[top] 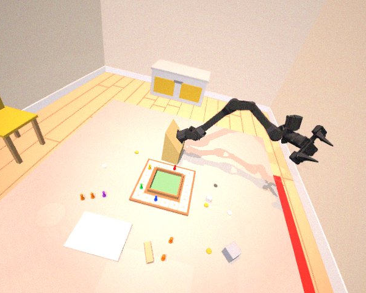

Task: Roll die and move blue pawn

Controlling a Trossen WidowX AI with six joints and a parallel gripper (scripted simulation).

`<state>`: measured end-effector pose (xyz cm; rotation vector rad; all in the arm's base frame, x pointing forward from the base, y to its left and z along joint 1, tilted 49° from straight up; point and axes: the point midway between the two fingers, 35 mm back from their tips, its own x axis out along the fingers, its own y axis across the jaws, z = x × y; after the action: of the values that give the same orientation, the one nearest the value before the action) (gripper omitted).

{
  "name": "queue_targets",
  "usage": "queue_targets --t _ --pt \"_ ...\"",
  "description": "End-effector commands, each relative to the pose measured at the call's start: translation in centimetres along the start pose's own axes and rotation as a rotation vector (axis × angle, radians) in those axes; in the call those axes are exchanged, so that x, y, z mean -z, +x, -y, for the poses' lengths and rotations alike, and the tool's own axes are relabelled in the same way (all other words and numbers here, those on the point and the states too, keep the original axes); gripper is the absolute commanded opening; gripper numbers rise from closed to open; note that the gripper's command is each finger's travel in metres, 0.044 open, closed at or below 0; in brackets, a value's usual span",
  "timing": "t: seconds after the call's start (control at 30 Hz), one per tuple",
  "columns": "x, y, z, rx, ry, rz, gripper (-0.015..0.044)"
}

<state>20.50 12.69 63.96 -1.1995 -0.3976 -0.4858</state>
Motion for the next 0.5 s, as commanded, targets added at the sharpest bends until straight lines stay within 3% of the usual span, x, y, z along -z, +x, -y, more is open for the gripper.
queue_targets --t 0.0,0.13,0.33,0.47 --pt "-0.1 0.0 -0.1 0.0 0.0 0.003 0.0374" --pt "-1.4 0.8 -2.5 -0.003 -0.01 0.064 0.0275" --pt "-3.4 2.8 -11.2 -0.141 0.017 0.22 0.0275" --pt "-3.7 3.1 -17.9 -0.343 0.143 0.304 0.0275"
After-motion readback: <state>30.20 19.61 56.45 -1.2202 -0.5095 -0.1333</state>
